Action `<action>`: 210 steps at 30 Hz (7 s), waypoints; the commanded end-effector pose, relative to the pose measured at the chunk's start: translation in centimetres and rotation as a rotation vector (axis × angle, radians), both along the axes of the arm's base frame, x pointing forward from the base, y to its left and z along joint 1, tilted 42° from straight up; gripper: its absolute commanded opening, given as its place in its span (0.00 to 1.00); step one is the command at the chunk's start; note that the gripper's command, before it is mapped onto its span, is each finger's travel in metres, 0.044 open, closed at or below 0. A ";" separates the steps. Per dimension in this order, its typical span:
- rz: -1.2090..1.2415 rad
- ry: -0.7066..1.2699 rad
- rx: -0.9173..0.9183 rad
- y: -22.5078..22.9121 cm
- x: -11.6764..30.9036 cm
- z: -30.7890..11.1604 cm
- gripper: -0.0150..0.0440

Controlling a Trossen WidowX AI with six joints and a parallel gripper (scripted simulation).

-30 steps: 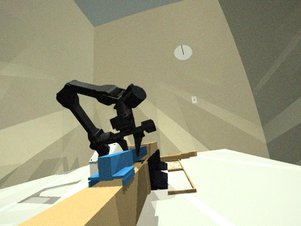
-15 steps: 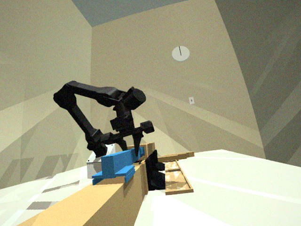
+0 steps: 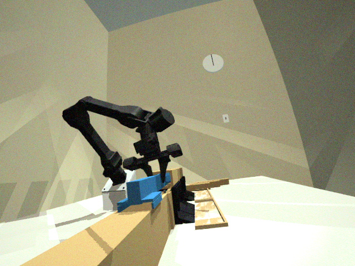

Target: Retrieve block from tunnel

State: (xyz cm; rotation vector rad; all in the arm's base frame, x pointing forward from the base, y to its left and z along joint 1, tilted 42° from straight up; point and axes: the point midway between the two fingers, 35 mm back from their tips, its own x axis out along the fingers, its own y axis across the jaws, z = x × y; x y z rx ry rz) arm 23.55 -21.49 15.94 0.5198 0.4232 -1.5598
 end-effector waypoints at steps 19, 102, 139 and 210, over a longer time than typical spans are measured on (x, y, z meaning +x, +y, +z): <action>0.008 0.003 0.012 0.9 0.3 0.5 0.74; 0.020 0.017 0.036 0.7 0.1 -1.4 0.25; 0.020 0.016 0.033 -1.2 0.4 5.6 1.00; 0.020 0.017 0.035 0.8 0.1 -1.5 0.25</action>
